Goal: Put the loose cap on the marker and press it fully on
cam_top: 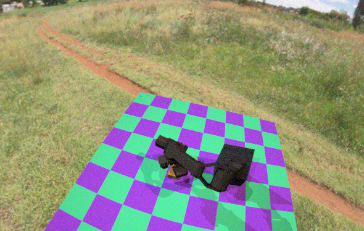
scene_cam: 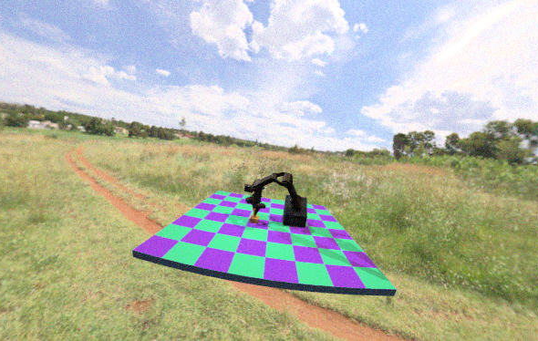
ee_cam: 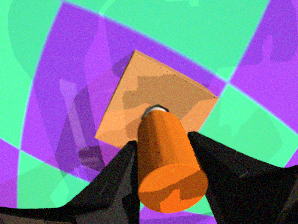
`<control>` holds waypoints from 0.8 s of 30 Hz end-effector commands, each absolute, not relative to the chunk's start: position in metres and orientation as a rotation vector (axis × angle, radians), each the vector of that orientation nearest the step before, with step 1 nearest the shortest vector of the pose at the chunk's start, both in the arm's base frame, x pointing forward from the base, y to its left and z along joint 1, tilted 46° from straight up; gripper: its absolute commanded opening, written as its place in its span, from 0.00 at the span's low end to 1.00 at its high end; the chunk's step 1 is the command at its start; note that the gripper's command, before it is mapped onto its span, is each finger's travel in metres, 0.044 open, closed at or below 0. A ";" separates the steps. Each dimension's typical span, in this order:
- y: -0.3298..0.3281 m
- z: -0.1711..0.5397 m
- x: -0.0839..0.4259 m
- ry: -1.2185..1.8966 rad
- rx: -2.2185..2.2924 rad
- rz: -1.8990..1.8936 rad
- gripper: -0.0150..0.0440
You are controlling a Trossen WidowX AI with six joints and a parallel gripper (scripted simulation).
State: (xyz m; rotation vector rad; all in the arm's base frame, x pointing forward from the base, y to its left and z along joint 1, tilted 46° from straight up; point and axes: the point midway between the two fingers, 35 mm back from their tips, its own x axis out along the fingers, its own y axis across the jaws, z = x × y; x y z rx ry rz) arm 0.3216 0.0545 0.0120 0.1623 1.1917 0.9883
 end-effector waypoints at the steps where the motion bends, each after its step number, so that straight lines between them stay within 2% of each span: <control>1: 0.055 0.012 0.322 1.192 0.162 0.988 0.43; 14: 0.055 0.012 0.322 1.192 0.162 0.988 1.00; 17: 0.052 0.014 0.322 1.192 0.162 0.988 1.00; 21: 0.009 0.055 0.322 1.195 0.160 0.984 1.00; 24: 0.000 0.064 0.320 1.194 0.160 0.986 1.00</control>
